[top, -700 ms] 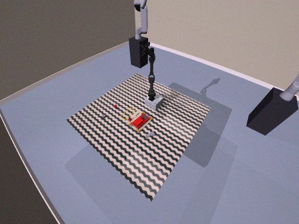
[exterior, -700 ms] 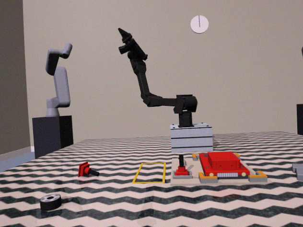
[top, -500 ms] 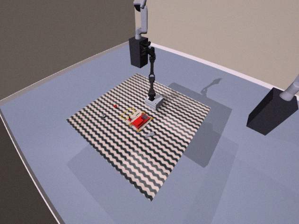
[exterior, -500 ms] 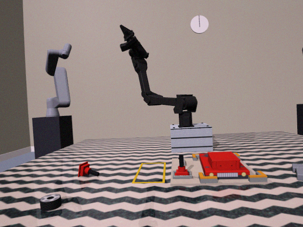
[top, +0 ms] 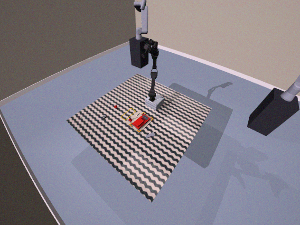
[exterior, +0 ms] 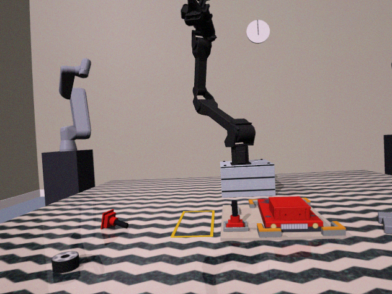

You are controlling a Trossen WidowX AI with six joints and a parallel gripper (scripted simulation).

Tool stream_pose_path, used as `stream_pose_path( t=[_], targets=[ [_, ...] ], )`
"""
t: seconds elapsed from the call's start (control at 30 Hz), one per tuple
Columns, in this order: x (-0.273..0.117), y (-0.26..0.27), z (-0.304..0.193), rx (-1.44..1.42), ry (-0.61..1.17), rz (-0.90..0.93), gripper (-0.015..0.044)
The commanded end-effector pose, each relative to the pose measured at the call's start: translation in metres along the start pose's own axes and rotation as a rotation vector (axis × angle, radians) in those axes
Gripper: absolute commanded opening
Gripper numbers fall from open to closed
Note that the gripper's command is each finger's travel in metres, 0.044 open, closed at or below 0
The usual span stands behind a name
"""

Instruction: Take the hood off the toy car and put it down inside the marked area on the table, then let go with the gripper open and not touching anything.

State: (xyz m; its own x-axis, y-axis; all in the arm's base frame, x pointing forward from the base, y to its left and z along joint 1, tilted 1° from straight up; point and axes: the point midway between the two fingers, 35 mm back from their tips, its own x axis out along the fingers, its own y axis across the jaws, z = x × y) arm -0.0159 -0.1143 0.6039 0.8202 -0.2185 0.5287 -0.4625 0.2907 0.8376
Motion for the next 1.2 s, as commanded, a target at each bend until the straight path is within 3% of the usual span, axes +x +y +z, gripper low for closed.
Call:
stream_pose_path(
  t=[0.0, 0.37, 0.6, 0.9, 1.17],
  targets=[
    [0.026, -0.012, -0.042, -0.125, 0.073, -0.06, 0.044],
    [0.096, -0.079, -0.159, -0.493, 0.298, -0.247, 0.044],
    [0.128, -0.15, -0.228, -0.691, 0.48, -0.387, 0.044],
    [0.135, -0.257, -0.308, -0.809, 0.77, -0.565, 0.044],
    [0.111, -0.364, -0.354, -0.943, 1.064, -0.755, 0.044]
  ],
)
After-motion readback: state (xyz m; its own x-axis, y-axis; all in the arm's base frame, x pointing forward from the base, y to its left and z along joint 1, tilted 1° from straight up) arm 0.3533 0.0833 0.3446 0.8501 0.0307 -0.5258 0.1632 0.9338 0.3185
